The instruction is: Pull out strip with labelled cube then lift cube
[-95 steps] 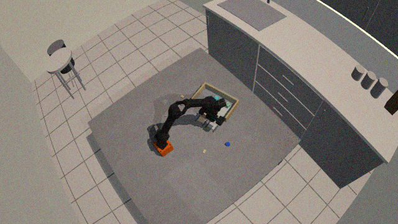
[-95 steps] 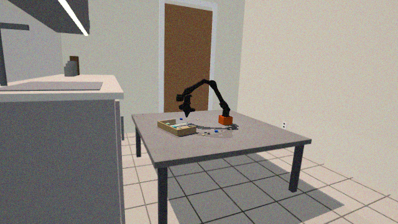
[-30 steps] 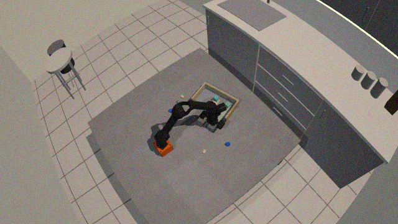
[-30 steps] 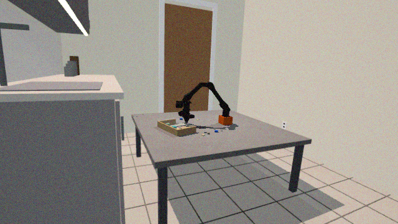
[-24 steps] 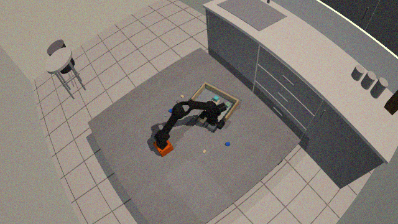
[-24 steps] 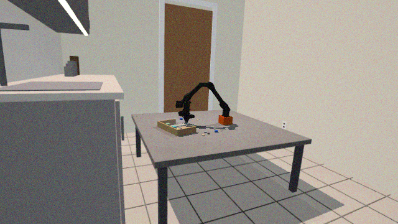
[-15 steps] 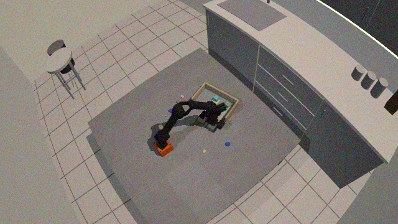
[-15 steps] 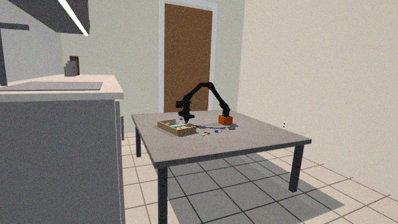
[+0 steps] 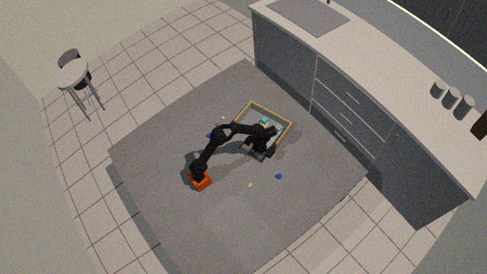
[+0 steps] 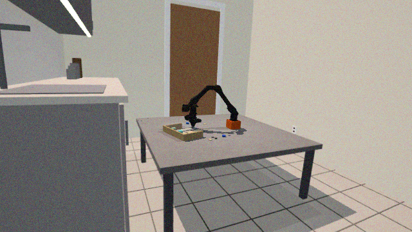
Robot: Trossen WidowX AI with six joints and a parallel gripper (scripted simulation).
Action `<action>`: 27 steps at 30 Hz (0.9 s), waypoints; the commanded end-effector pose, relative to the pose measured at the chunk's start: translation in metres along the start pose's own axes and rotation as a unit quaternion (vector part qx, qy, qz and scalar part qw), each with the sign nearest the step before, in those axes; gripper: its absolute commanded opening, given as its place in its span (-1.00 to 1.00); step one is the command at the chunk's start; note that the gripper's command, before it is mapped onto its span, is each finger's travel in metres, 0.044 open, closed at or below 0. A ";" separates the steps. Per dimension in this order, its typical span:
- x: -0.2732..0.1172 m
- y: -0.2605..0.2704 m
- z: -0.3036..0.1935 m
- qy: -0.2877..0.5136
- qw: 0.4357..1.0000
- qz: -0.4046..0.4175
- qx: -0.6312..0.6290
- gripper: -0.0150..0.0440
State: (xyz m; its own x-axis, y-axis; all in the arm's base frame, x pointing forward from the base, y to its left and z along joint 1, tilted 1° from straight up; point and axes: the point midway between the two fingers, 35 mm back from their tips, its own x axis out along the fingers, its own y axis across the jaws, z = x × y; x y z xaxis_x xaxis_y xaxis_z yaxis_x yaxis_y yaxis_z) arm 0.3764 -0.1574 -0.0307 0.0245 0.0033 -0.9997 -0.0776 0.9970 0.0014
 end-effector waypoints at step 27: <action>0.004 0.000 -0.044 0.002 1.000 -0.001 0.001 -0.49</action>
State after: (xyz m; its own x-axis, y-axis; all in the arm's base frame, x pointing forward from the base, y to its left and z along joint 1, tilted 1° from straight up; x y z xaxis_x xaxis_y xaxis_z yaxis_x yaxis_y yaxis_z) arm 0.3425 -0.1615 -0.0312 0.0396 -0.0050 -0.9992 -0.0754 0.9971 -0.0080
